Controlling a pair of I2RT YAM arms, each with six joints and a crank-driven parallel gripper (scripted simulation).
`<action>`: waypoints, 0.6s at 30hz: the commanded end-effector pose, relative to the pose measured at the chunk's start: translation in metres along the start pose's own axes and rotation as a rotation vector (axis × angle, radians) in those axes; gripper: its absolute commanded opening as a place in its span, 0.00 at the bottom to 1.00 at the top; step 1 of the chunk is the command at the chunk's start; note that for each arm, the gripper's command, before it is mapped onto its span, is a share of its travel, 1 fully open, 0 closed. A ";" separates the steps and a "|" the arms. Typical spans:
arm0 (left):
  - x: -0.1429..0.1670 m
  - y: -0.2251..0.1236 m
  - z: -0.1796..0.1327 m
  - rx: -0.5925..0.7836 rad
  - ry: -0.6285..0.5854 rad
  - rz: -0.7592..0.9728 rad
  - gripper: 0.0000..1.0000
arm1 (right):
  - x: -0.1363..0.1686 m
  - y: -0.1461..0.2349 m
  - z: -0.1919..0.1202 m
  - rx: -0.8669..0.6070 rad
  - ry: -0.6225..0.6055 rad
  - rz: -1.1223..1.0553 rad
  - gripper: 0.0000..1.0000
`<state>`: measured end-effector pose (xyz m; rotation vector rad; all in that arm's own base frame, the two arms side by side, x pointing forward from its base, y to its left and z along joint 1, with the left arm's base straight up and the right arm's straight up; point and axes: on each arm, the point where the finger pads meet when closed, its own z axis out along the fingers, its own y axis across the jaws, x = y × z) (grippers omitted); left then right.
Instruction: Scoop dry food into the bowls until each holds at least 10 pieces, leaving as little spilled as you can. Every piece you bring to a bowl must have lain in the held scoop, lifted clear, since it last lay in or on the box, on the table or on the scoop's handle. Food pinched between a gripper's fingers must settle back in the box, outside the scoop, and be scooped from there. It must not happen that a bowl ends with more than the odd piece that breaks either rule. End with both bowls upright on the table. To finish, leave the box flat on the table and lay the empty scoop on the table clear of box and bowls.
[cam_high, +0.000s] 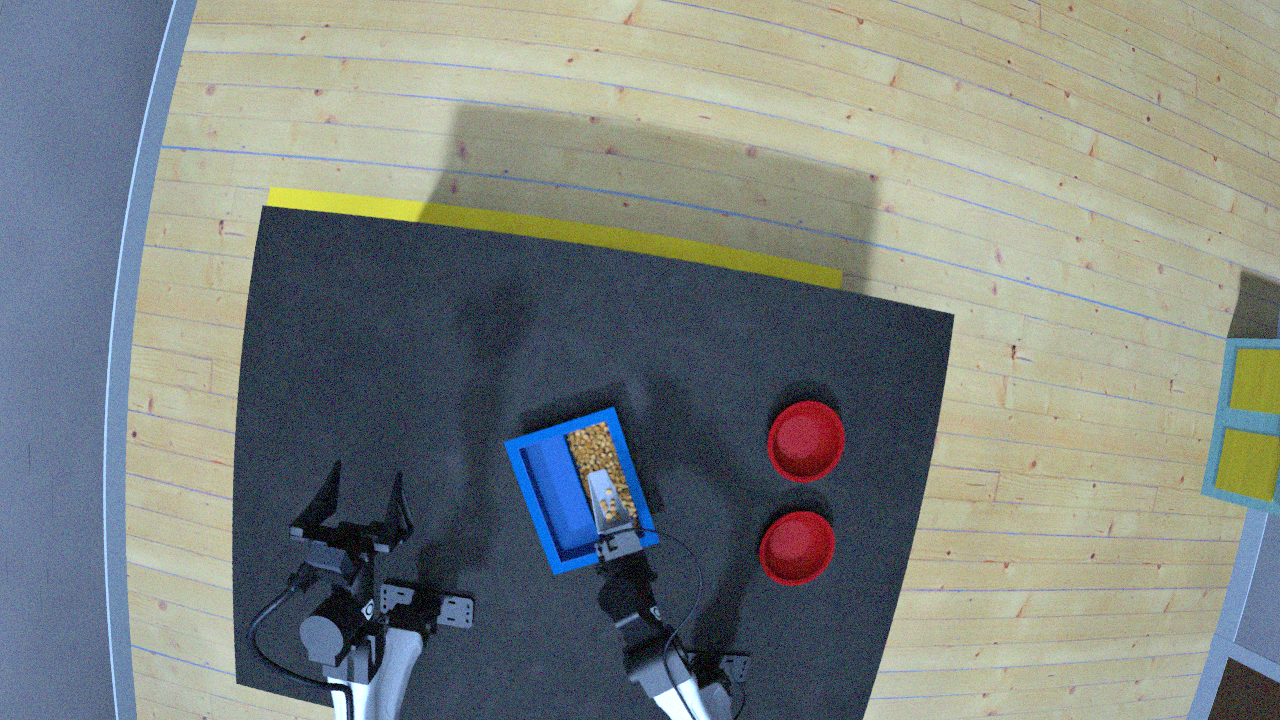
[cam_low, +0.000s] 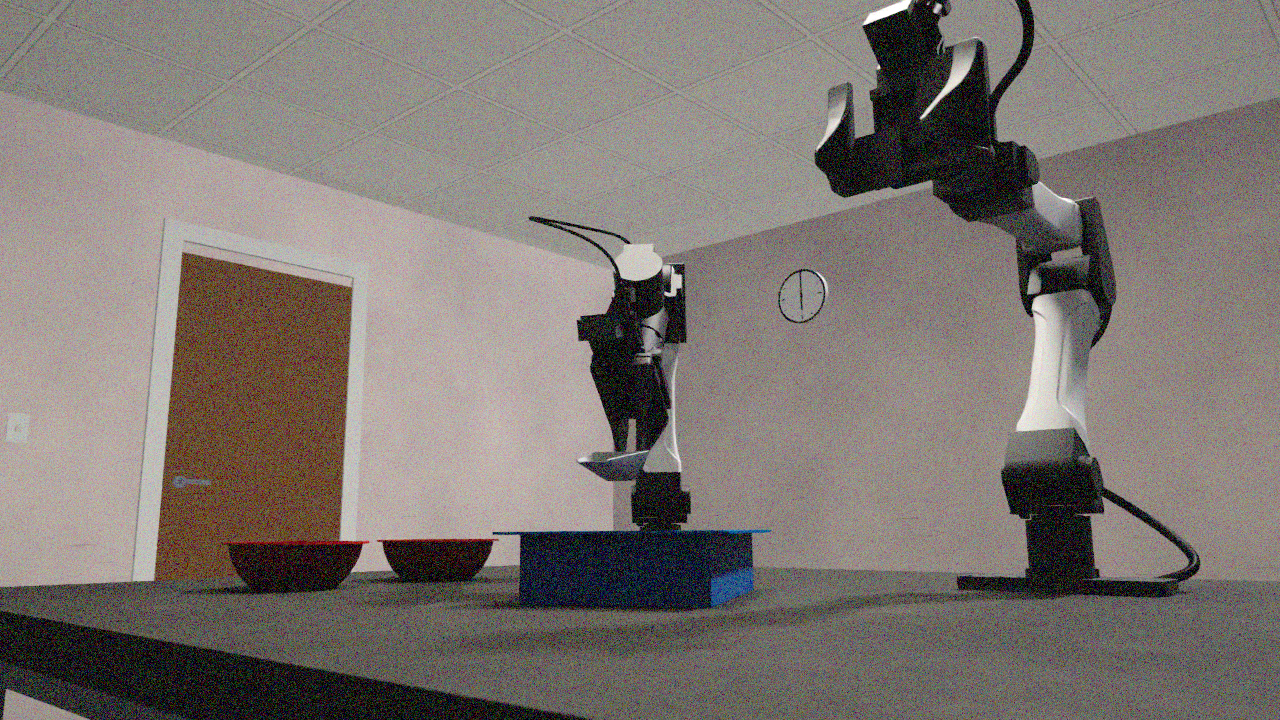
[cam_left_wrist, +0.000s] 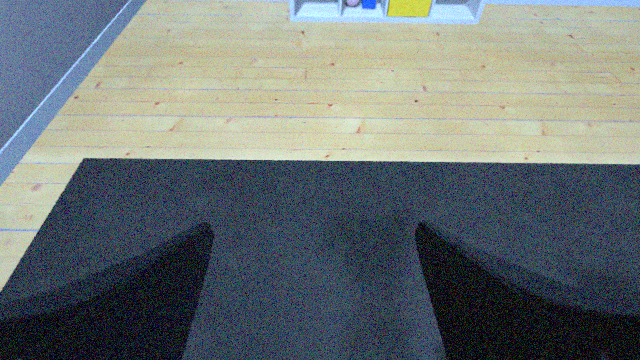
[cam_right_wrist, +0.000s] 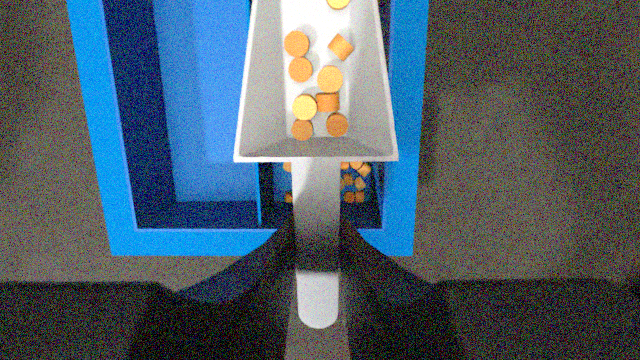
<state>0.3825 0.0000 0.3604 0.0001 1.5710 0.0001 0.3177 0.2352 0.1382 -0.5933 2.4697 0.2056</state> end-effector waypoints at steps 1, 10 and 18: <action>-0.020 0.000 -0.002 0.000 -0.052 -0.001 1.00 | -0.010 0.001 -0.007 -0.005 -0.032 0.002 0.00; -0.020 0.000 -0.002 0.000 -0.052 -0.001 1.00 | 0.015 -0.020 -0.017 -0.045 0.028 -0.008 0.00; -0.020 0.000 -0.002 0.000 -0.052 -0.001 1.00 | 0.032 -0.044 -0.028 -0.081 0.054 0.005 0.00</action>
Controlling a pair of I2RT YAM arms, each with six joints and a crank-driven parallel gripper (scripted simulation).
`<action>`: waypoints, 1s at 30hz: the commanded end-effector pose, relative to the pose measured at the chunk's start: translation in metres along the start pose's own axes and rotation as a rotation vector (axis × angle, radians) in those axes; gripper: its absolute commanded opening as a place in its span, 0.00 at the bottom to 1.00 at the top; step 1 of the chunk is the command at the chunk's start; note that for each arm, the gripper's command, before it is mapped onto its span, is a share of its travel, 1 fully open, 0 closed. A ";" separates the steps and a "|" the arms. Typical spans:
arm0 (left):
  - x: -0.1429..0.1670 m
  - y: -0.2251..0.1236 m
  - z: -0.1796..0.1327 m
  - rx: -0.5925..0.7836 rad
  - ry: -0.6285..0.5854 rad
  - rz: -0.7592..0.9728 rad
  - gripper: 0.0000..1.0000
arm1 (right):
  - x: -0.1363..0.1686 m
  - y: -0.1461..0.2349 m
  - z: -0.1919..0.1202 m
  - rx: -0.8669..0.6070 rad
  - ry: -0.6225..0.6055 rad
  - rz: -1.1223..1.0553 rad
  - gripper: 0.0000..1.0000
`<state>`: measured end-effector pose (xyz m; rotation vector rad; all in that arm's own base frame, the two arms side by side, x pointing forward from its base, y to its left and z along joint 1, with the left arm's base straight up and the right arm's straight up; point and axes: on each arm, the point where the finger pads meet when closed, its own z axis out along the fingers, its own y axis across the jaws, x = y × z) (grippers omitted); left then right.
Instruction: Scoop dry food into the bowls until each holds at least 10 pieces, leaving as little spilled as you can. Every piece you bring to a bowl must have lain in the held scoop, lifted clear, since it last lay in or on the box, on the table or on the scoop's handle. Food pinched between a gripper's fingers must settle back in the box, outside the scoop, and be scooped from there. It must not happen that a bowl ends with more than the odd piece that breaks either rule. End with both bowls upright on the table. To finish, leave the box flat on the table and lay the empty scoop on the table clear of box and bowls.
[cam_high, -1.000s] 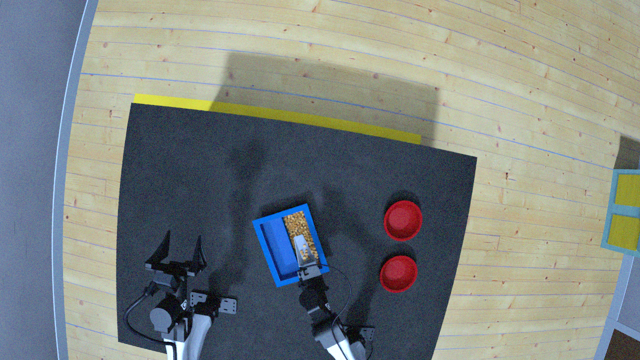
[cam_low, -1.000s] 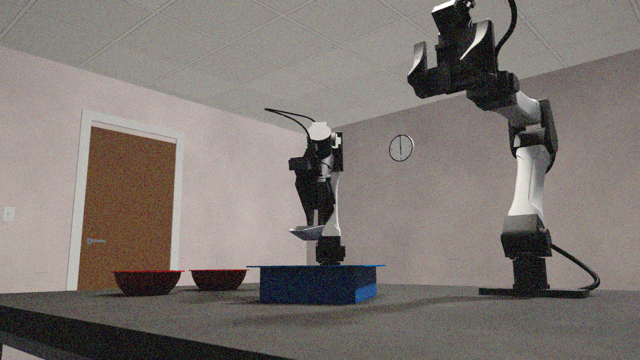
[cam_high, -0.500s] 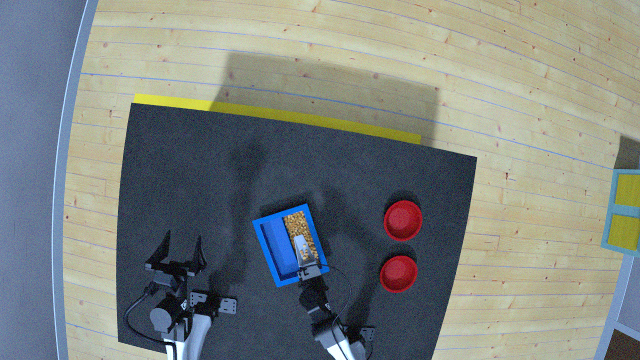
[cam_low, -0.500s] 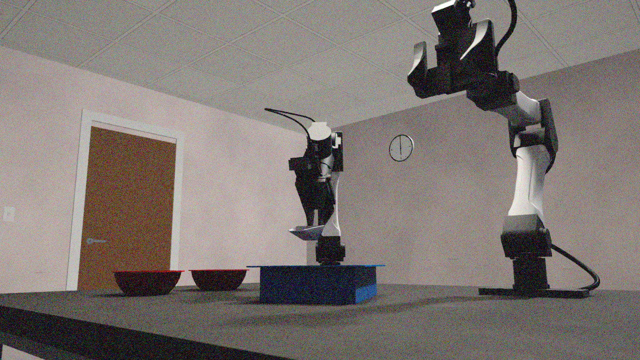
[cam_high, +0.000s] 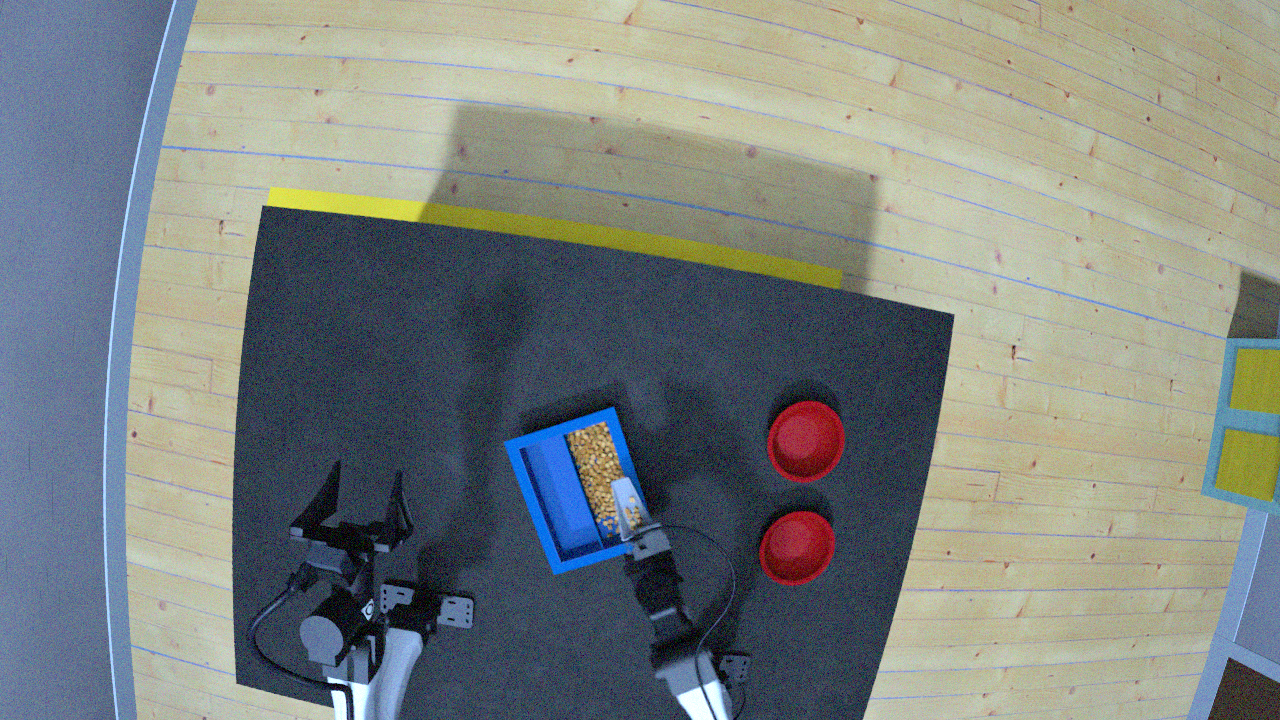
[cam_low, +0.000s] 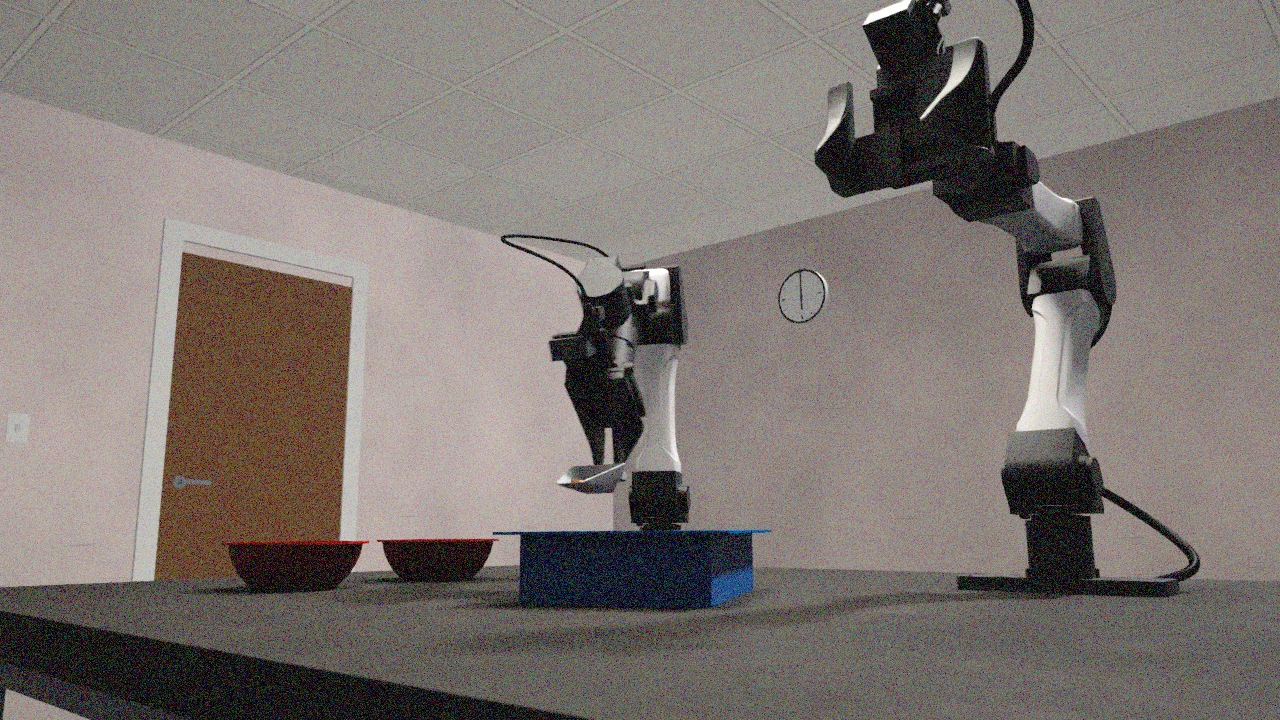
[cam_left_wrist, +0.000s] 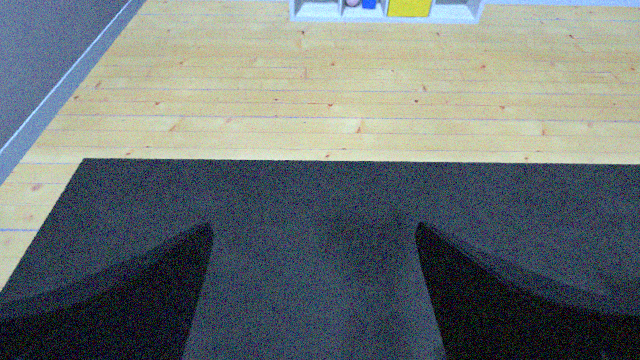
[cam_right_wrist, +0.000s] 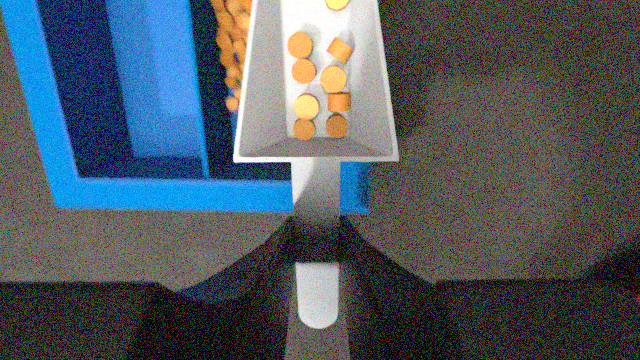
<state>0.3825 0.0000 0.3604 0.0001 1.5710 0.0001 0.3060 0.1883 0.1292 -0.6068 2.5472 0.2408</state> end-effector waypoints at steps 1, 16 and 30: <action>-0.020 0.000 -0.002 0.000 -0.052 -0.001 1.00 | 0.005 -0.011 -0.019 -0.048 -0.016 -0.009 0.00; -0.020 0.000 -0.002 0.000 -0.052 -0.001 1.00 | 0.050 -0.068 -0.040 -0.079 0.013 0.078 0.00; -0.020 0.000 -0.002 0.000 -0.052 -0.001 1.00 | 0.091 -0.116 -0.059 -0.072 -0.020 0.187 0.00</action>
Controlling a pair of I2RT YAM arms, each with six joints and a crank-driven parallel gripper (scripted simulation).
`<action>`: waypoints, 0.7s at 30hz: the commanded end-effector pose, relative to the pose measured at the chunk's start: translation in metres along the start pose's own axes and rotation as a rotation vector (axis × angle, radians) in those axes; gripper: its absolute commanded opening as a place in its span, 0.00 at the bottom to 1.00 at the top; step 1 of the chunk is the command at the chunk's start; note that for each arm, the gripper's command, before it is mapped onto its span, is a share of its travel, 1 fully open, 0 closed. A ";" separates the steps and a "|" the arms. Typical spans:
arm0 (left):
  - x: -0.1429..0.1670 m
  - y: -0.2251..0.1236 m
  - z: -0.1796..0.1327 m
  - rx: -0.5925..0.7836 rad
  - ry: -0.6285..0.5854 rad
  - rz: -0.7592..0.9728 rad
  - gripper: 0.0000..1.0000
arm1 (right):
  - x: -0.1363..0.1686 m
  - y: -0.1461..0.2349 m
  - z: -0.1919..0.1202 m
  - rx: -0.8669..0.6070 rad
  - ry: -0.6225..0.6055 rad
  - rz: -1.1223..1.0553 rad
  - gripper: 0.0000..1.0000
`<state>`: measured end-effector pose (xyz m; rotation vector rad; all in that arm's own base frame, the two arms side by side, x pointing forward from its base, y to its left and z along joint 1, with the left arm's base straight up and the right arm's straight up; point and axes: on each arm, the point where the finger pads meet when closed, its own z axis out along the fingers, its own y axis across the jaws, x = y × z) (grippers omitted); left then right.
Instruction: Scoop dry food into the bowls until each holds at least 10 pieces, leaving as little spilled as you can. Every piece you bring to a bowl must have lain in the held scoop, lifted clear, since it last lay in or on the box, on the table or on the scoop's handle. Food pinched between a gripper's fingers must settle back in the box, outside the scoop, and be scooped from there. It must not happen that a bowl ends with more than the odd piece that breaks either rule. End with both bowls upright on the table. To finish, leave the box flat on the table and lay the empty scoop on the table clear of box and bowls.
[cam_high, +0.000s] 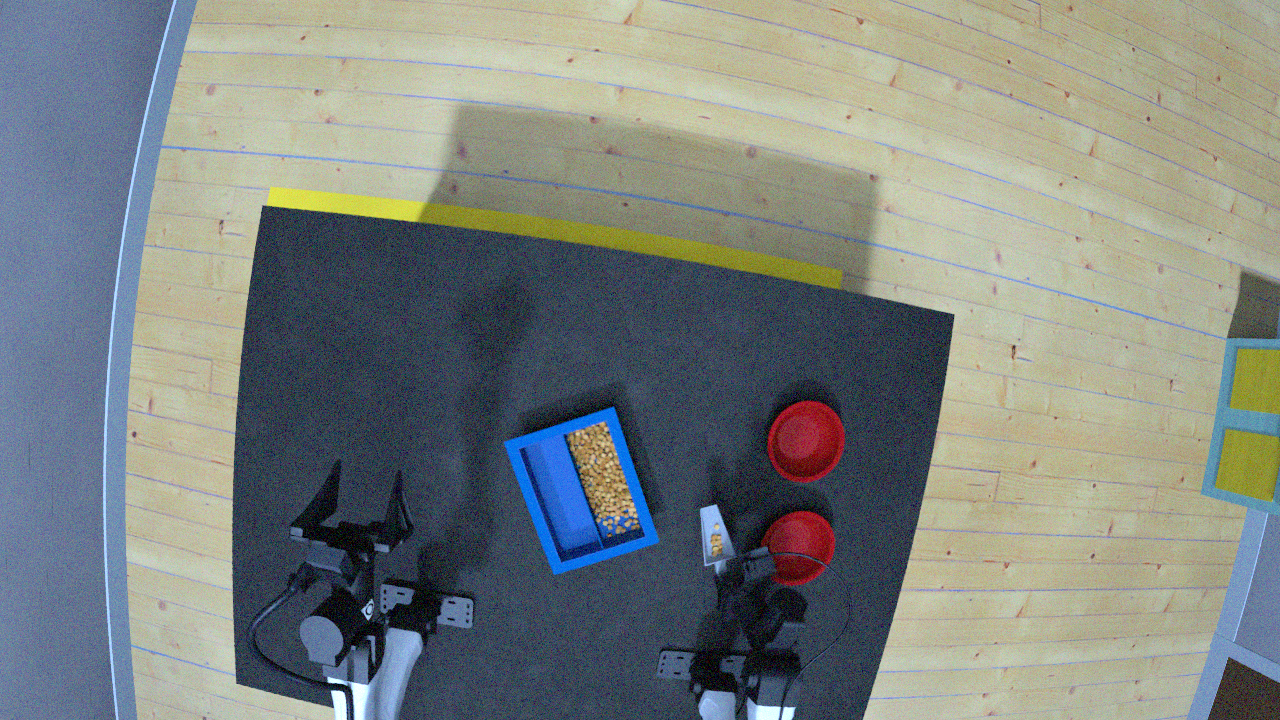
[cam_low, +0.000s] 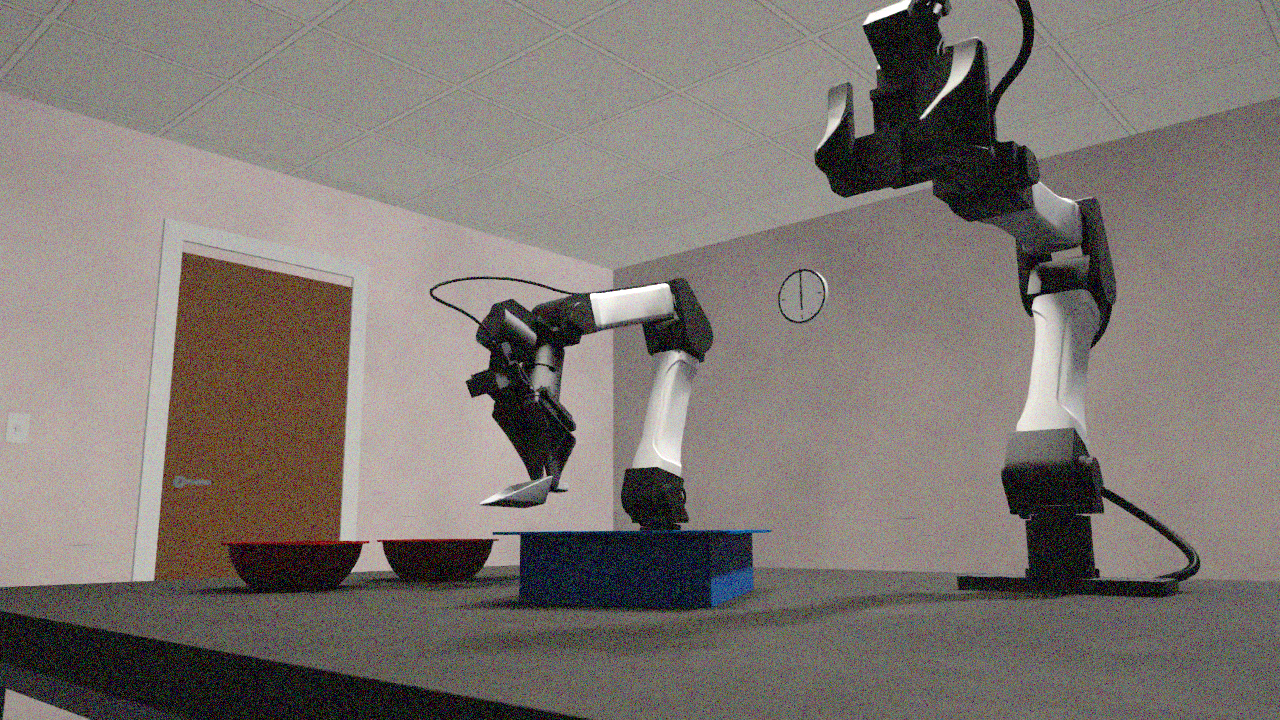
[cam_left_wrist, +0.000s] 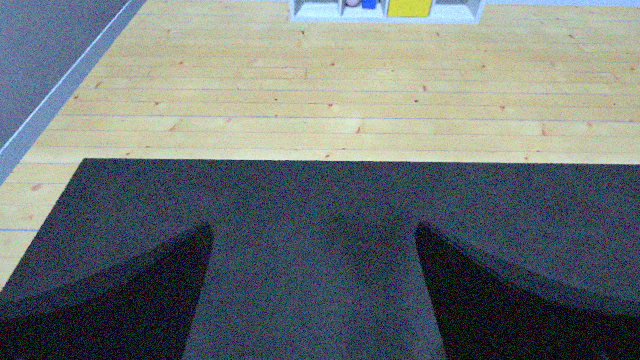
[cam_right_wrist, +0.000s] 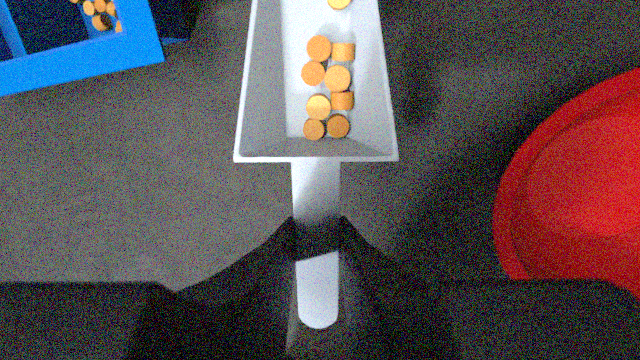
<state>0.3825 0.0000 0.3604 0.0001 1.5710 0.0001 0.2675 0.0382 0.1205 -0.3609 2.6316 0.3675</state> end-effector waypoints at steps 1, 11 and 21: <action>-0.020 0.000 -0.002 0.000 -0.052 -0.001 1.00 | 0.003 -0.005 -0.010 -0.026 -0.039 -0.012 0.00; -0.020 0.000 -0.002 0.000 -0.052 -0.001 1.00 | 0.032 -0.051 -0.030 0.014 -0.117 0.092 0.00; -0.020 0.000 -0.002 0.000 -0.052 -0.001 1.00 | 0.052 -0.087 -0.046 0.085 -0.198 0.164 0.00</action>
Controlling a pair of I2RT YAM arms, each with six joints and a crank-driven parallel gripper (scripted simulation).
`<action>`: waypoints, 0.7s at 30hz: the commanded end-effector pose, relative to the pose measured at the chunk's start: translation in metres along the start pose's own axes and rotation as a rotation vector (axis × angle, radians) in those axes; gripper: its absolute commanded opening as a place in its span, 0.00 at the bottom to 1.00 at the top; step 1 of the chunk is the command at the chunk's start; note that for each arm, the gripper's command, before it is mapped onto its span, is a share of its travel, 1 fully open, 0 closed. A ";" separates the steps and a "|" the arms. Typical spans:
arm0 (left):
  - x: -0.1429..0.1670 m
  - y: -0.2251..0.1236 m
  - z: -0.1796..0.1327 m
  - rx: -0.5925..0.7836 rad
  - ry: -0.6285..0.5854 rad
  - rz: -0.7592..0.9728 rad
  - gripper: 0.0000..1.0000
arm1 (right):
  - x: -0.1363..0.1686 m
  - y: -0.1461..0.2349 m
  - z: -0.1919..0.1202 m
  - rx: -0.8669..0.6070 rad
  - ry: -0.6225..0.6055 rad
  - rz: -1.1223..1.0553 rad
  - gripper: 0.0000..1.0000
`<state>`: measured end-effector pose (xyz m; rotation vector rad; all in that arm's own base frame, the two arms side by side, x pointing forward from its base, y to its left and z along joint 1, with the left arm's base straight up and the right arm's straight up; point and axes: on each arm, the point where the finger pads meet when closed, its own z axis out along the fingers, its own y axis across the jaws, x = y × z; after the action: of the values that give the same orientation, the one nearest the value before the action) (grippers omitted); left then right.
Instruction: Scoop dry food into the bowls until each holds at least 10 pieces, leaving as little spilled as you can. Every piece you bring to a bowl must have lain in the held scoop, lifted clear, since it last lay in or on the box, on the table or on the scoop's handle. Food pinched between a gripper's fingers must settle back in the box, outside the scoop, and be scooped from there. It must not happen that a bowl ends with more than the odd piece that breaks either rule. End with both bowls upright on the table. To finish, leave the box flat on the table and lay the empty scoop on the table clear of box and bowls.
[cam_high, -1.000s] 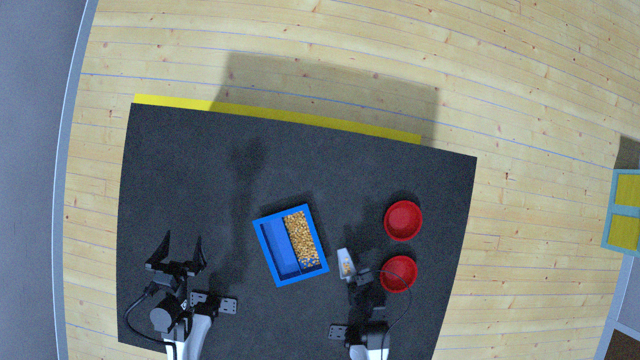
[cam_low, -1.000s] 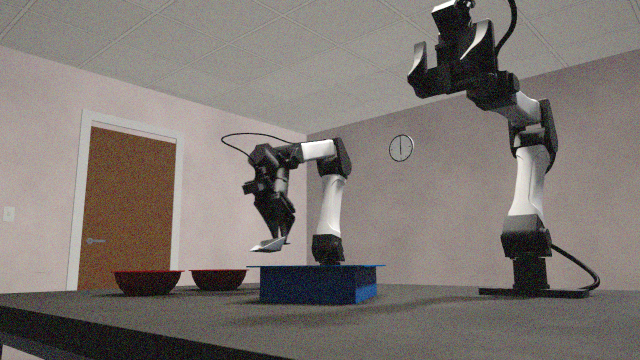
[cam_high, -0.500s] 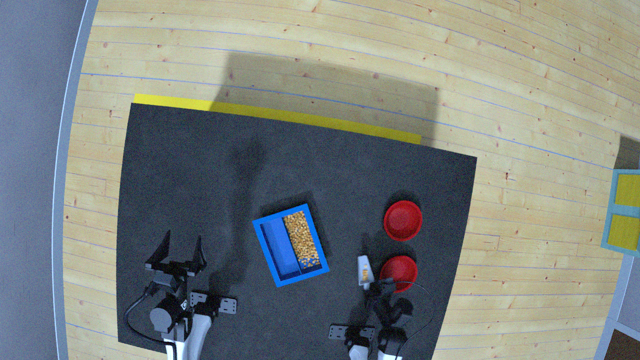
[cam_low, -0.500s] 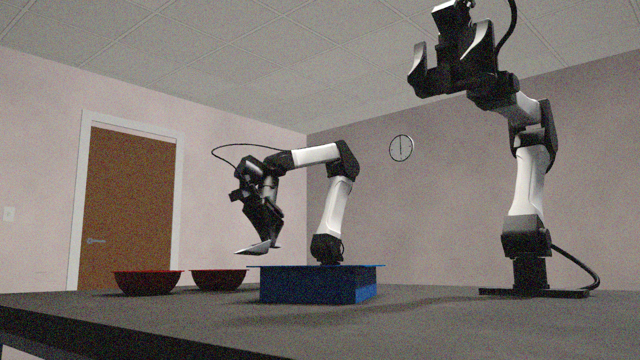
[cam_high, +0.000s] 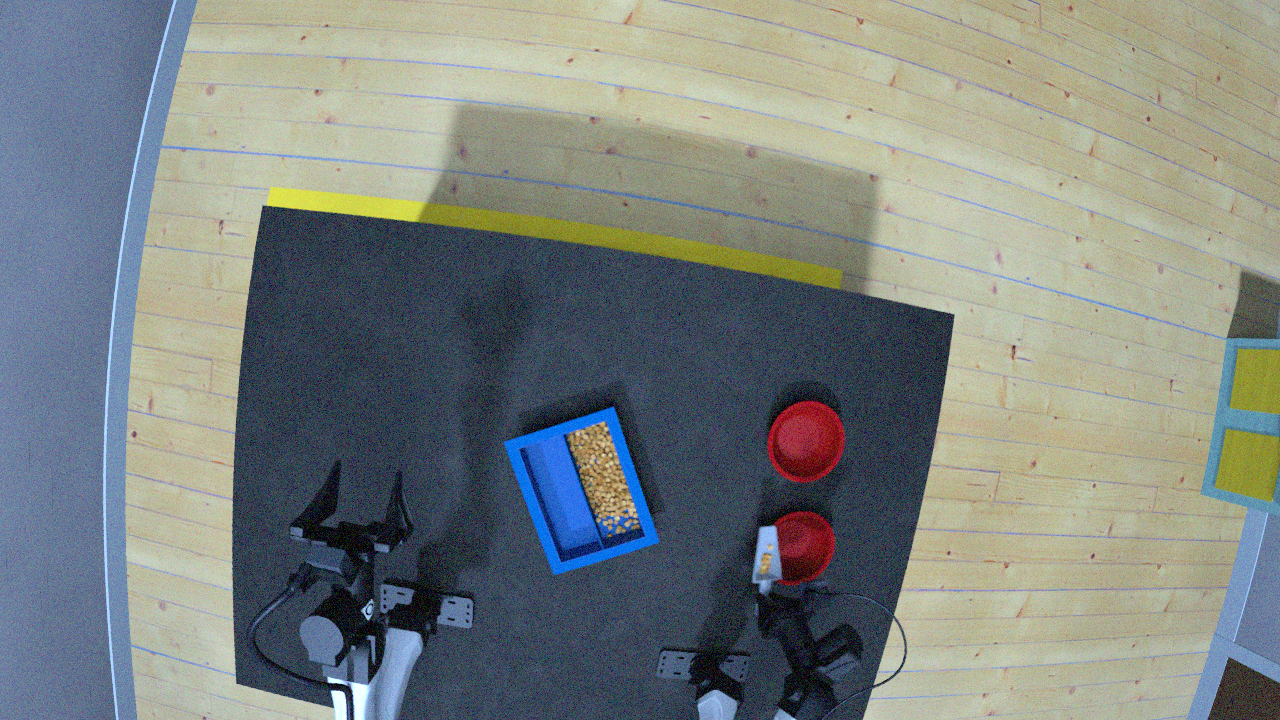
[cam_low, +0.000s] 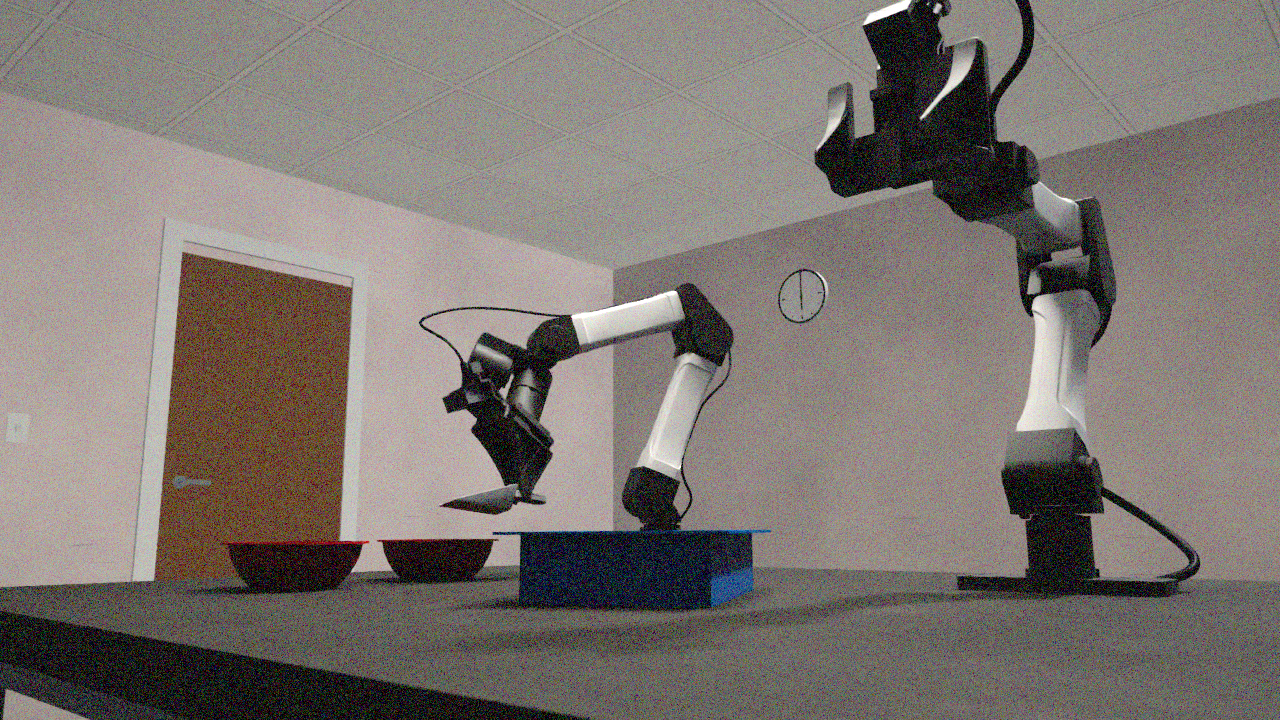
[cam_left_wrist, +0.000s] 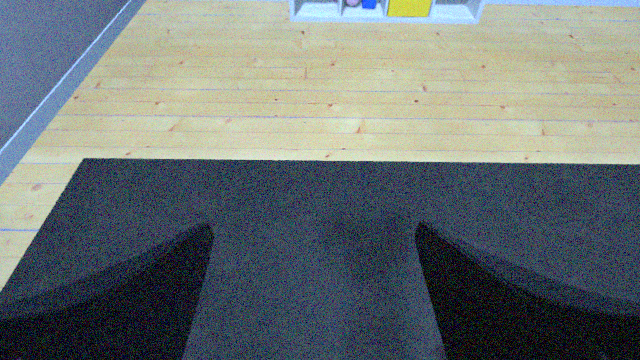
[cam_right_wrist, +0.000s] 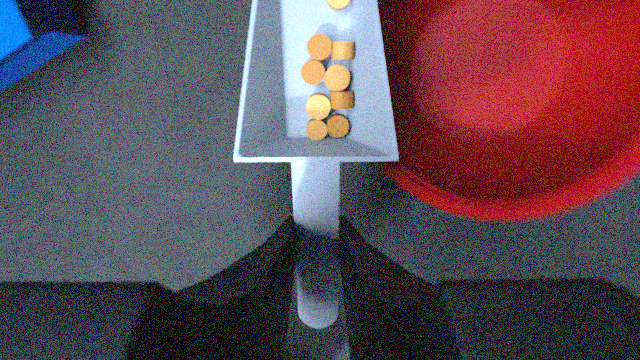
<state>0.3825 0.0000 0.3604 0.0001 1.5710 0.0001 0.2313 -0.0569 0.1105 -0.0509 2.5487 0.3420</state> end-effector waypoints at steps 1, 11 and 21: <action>-0.020 0.000 -0.002 0.000 -0.052 -0.001 1.00 | -0.006 -0.015 -0.011 0.016 -0.086 -0.027 0.00; -0.020 0.000 -0.002 0.000 -0.052 -0.001 1.00 | 0.016 -0.056 -0.028 0.104 -0.162 0.053 0.00; -0.020 0.000 -0.002 0.000 -0.052 -0.001 1.00 | 0.020 -0.075 -0.043 0.190 -0.177 0.107 0.00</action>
<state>0.3825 0.0000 0.3604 0.0001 1.5710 0.0001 0.1916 -0.1319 0.1013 0.2153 2.4297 0.2055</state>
